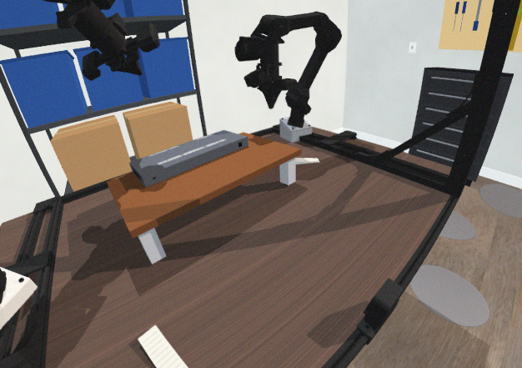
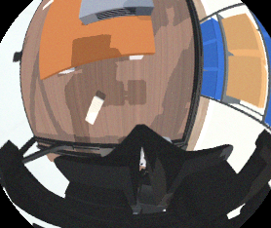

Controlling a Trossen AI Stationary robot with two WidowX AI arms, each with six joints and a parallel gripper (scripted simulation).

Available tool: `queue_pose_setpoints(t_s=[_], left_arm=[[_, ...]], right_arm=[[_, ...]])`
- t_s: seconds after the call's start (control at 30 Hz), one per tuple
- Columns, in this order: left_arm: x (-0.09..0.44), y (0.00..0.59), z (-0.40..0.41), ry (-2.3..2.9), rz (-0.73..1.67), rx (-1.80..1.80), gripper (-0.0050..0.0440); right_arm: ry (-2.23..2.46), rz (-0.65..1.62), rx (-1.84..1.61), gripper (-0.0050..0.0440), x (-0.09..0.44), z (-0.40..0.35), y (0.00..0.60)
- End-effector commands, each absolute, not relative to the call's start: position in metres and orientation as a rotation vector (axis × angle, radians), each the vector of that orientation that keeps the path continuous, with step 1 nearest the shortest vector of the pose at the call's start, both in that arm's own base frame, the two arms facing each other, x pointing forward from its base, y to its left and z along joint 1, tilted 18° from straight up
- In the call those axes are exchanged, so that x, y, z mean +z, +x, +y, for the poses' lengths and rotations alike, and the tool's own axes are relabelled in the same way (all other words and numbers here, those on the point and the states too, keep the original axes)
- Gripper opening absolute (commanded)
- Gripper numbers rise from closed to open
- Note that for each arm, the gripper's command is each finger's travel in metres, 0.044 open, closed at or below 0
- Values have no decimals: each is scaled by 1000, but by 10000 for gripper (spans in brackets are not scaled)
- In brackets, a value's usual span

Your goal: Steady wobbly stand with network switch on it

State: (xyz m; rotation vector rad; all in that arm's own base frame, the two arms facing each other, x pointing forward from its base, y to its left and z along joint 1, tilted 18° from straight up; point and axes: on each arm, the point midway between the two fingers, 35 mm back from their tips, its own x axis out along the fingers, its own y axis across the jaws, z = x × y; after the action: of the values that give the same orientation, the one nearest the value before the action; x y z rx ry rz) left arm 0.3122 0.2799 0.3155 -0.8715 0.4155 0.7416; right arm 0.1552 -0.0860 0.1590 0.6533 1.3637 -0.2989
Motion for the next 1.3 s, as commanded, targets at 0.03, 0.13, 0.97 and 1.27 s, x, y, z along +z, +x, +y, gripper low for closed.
queue_pose_setpoints(t_s=[0.03, 0.13, 0.97, 1.27], left_arm=[[307, 311, 278, -902, 439, 744, 0], [275, 302, 267, -997, 553, 775, 0], [160, 231, 180, -1516, 1151, 979, 0], [160, 231, 179, -1516, 1151, 979, 0]], right_arm=[[653, 1364, -299, 0, 159, -86, 155], [653, 1364, -299, 0, 159, -86, 155], [653, 1364, -299, 0, 159, -86, 155], [653, 1364, -299, 0, 159, -86, 155]])
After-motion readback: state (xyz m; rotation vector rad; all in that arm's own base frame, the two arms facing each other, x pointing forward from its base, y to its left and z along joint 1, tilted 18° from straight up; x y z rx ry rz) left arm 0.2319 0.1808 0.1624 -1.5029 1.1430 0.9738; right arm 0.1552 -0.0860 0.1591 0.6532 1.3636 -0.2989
